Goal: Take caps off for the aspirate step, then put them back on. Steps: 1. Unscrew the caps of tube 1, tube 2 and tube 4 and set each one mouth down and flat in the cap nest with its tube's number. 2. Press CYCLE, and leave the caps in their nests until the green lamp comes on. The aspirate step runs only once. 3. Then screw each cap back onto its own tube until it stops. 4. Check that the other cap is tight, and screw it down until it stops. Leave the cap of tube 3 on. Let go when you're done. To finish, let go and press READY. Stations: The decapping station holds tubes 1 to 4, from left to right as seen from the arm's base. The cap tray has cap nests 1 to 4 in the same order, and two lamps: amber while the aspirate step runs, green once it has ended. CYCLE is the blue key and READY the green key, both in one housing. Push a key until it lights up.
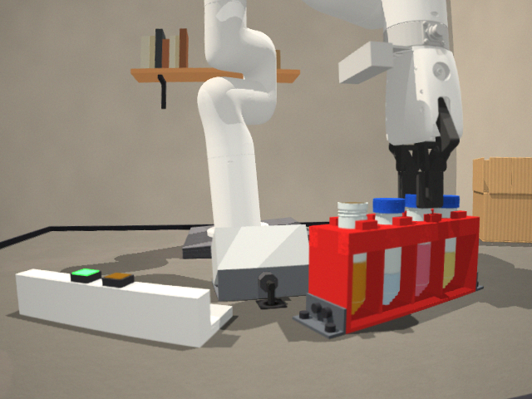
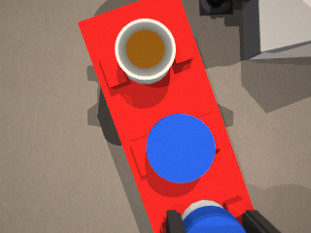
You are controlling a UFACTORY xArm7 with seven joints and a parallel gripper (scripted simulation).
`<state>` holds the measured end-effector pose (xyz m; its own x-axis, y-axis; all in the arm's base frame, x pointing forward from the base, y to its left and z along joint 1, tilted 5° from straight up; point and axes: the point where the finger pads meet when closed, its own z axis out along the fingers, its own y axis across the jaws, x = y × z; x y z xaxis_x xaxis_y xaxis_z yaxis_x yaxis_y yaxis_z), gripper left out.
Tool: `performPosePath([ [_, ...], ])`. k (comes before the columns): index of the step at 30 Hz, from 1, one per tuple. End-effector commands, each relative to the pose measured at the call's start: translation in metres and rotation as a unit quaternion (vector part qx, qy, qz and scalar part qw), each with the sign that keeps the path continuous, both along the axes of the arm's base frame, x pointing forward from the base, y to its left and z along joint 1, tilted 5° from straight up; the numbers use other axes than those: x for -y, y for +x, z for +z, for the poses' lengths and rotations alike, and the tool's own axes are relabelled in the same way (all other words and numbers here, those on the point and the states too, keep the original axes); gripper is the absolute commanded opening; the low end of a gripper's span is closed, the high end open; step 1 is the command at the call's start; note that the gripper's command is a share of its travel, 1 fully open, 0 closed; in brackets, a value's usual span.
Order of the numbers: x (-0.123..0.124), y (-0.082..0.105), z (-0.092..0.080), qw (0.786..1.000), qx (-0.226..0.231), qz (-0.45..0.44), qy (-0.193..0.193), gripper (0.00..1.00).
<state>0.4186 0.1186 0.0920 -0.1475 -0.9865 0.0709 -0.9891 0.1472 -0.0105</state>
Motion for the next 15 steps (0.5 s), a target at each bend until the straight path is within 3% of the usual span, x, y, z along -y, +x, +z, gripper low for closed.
performPosePath([
  [1,-0.0006,0.0010,0.0010,1.000,0.006,-0.020,-0.006,0.00],
  [2,-0.0006,0.0010,0.0010,1.000,0.006,-0.020,-0.006,0.46],
  [15,-0.0007,0.0010,0.0015,1.000,0.004,0.000,-0.006,0.46],
])
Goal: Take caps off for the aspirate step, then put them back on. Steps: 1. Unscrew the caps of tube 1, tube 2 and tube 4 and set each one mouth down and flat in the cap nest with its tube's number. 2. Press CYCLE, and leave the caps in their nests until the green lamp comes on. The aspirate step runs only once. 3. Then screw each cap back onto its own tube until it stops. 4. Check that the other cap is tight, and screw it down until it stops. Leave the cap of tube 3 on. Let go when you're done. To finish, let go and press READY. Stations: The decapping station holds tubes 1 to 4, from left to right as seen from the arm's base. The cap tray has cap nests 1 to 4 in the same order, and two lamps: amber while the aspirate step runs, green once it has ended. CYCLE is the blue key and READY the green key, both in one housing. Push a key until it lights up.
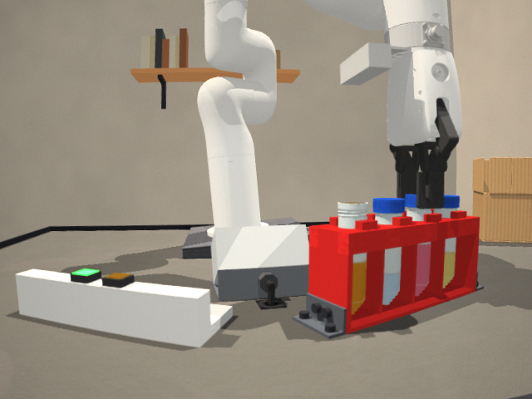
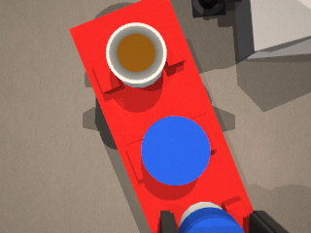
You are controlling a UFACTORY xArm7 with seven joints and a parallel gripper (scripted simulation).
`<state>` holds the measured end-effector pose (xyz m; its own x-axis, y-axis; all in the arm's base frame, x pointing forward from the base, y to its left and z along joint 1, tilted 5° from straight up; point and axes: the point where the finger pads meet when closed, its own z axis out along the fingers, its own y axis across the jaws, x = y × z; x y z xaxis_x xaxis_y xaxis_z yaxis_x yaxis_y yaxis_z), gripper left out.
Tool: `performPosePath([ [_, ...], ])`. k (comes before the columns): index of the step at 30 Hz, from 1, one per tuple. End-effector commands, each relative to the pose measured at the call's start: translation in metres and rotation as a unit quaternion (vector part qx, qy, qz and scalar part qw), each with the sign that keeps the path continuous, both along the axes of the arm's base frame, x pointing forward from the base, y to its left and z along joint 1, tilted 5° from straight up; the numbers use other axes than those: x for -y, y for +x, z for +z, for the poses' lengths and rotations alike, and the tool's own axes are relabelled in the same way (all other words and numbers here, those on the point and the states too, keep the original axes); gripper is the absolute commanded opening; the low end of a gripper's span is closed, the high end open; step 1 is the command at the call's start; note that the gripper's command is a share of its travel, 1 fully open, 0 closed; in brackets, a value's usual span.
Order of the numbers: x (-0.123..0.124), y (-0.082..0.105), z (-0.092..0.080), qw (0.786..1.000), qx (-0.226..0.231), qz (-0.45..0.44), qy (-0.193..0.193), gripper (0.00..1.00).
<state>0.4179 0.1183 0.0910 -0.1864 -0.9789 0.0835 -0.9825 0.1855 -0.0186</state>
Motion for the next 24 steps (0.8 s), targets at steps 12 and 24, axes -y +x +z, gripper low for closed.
performPosePath([
  [12,-0.0009,0.0017,0.0031,0.966,-0.019,0.256,0.000,0.46],
  [24,-0.0009,0.0017,0.0030,0.924,-0.030,0.381,-0.001,0.46],
])
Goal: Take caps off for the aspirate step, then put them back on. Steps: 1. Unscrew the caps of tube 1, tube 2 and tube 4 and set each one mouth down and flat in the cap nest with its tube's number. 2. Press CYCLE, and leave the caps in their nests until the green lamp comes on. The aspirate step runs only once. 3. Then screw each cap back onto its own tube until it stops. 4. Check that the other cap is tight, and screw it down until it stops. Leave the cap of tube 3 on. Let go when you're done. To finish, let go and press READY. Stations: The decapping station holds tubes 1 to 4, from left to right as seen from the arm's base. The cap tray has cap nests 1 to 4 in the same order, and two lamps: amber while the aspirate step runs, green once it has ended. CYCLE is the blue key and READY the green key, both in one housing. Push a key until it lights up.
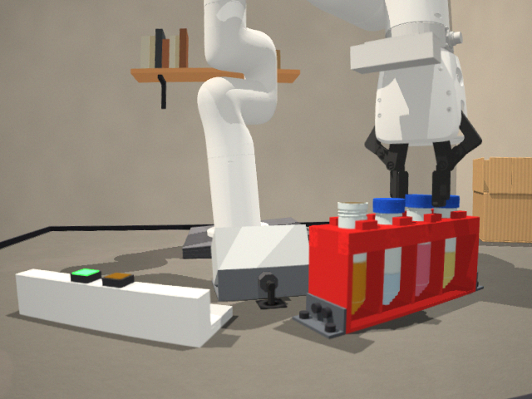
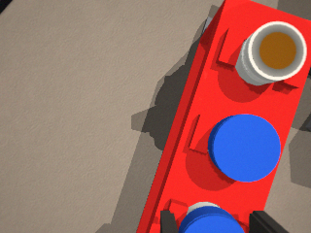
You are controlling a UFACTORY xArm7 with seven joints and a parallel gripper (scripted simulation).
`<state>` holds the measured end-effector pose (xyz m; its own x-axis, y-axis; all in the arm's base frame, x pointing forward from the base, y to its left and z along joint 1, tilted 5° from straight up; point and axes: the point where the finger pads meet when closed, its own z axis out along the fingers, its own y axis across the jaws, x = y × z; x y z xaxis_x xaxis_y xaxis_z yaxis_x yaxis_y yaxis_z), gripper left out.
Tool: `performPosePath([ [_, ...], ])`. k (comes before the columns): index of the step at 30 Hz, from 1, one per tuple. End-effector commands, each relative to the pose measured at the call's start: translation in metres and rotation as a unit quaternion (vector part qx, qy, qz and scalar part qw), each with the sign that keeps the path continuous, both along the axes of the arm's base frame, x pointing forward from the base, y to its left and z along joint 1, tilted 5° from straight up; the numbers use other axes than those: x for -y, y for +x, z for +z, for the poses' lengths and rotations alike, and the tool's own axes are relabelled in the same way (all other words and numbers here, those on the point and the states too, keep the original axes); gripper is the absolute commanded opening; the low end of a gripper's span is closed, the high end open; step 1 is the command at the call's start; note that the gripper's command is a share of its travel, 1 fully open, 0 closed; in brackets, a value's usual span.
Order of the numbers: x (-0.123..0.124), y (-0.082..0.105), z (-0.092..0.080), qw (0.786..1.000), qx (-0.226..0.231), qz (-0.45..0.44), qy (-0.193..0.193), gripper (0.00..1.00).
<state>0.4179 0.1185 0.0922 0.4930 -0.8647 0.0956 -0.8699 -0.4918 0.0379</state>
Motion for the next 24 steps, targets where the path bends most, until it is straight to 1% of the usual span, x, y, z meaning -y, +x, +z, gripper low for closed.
performPosePath([
  [1,-0.0007,0.0017,0.0018,0.999,-0.007,0.040,0.009,0.46],
  [4,-0.0007,0.0017,0.0018,0.999,-0.007,0.040,0.009,0.46],
  [5,-0.0007,0.0017,0.0018,0.999,-0.007,0.040,0.009,0.00],
  [19,-0.0006,0.0017,0.0019,0.999,-0.007,0.040,0.009,0.00],
  [24,-0.0007,0.0017,0.0016,0.999,0.001,-0.043,0.010,0.00],
])
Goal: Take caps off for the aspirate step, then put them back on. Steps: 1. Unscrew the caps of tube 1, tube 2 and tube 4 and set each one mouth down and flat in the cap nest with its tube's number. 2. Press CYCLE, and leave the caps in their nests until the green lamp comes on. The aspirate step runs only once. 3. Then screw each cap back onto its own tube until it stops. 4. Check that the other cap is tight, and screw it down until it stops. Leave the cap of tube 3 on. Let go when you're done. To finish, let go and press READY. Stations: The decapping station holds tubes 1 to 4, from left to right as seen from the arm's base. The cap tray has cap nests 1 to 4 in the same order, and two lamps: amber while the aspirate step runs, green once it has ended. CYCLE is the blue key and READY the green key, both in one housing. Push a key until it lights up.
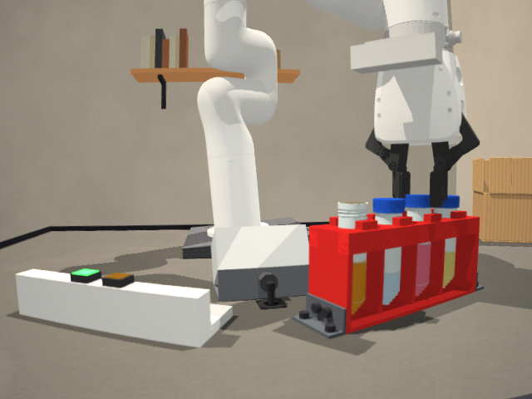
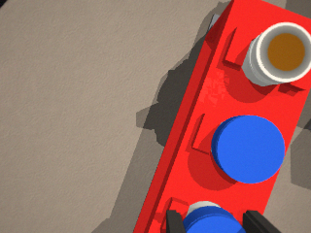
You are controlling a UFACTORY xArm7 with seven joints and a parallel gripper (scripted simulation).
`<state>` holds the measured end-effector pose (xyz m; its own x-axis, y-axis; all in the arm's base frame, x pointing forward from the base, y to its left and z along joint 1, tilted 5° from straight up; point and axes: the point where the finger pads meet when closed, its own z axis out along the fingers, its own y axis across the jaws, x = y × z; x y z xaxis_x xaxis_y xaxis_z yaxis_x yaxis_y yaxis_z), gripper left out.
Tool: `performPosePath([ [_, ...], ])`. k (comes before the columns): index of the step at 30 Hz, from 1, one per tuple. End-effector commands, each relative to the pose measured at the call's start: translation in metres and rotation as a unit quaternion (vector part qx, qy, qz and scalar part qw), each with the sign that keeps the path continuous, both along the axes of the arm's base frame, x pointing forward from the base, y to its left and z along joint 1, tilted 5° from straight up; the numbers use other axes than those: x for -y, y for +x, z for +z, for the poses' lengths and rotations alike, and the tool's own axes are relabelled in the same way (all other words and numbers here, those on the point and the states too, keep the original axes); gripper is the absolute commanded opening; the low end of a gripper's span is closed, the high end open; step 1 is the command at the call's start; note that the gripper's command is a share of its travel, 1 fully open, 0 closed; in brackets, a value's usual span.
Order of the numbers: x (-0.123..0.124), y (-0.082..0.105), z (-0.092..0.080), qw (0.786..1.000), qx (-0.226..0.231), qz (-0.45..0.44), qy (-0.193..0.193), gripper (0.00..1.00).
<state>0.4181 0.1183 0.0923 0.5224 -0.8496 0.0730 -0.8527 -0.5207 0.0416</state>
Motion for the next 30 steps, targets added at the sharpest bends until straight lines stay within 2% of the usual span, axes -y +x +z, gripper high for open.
performPosePath([
  [1,-0.0009,0.0016,0.0015,0.998,0.008,-0.059,0.000,0.00],
  [9,-0.0008,0.0016,0.0011,0.985,0.017,-0.174,0.001,0.00],
  [17,-0.0008,0.0015,0.0007,0.952,0.028,-0.303,0.002,0.00],
  [19,-0.0008,0.0015,0.0007,0.952,0.028,-0.303,0.002,0.00],
  [23,-0.0008,0.0015,0.0005,0.933,0.033,-0.359,0.002,0.00],
  [28,-0.0008,0.0015,0.0005,0.933,0.033,-0.359,0.002,0.00],
  [29,-0.0008,0.0015,0.0005,0.933,0.033,-0.359,0.002,0.46],
  [30,-0.0008,0.0015,0.0005,0.933,0.033,-0.359,0.002,0.46],
])
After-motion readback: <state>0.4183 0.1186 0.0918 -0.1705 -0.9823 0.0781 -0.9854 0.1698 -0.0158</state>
